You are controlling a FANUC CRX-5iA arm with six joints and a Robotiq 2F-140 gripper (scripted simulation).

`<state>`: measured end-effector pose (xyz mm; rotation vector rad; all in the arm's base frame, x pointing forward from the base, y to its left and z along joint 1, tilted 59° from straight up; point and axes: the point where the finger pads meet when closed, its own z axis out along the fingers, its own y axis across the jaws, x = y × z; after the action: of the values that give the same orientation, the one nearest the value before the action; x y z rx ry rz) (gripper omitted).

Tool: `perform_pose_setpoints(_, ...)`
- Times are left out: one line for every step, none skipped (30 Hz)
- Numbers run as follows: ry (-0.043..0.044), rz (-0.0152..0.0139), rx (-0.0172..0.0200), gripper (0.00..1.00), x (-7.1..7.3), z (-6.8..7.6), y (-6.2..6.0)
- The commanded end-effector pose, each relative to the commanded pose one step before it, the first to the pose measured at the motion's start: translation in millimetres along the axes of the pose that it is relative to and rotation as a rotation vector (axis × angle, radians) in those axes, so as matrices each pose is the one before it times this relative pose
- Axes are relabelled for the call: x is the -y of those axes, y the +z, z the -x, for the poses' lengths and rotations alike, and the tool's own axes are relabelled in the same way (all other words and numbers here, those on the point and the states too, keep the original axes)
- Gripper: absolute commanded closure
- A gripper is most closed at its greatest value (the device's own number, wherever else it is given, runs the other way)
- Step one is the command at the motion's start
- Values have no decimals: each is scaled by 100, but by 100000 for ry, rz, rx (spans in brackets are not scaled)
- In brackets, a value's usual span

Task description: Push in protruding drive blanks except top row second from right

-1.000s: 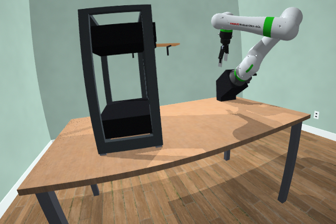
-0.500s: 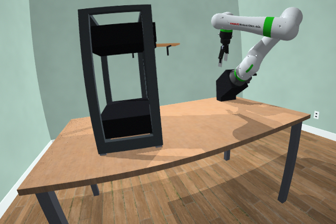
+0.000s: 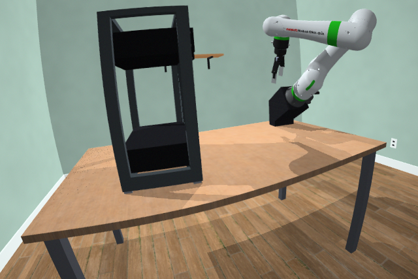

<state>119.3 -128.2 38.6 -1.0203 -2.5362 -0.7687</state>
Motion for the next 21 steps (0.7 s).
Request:
perform_pose_setpoints(9, -8, 32, 0, 10, 10, -16)
perform_pose_setpoints(0, 0, 0, 0, 0, 0, 0)
perform_pose_setpoints(0, 0, 0, 0, 0, 0, 0)
perform_pose_setpoints(0, 0, 0, 0, 0, 0, 0)
perform_pose_setpoints(0, 0, 0, 0, 0, 0, 0)
perform_pose_setpoints(0, 0, 0, 0, 0, 0, 0)
perform_pose_setpoints(-1, 1, 0, 0, 0, 0, 0)
perform_pose_setpoints(-6, 4, 2, 0, -1, 0, 1)
perform_pose_setpoints(-17, 11, 5, 0, -3, 1, 1)
perform_pose_setpoints(-32, 21, 10, 0, -6, 2, 3)
perform_pose_setpoints(-52, 35, 16, 0, -10, 3, 5)
perform_pose_setpoints(-77, 51, 23, 0, -15, 5, 7)
perform_pose_setpoints(-106, 70, 32, 0, -21, 6, 9)
perform_pose_setpoints(-139, 92, 42, 0, -28, 8, 12)
perform_pose_setpoints(-175, 116, 54, 0, -35, 11, 15)
perform_pose_setpoints(-215, 142, 66, 0, -43, 13, 19)
perform_pose_setpoints(-259, 171, 80, 0, -52, 16, 22)
perform_pose_setpoints(-306, 201, 95, 0, -61, 19, 27)
perform_pose_setpoints(-355, 234, 112, 0, -71, 22, 31)
perform_pose_setpoints(-407, 267, 129, 0, -81, 26, 35)
perform_pose_setpoints(-462, 303, 148, 0, -92, 30, 40)
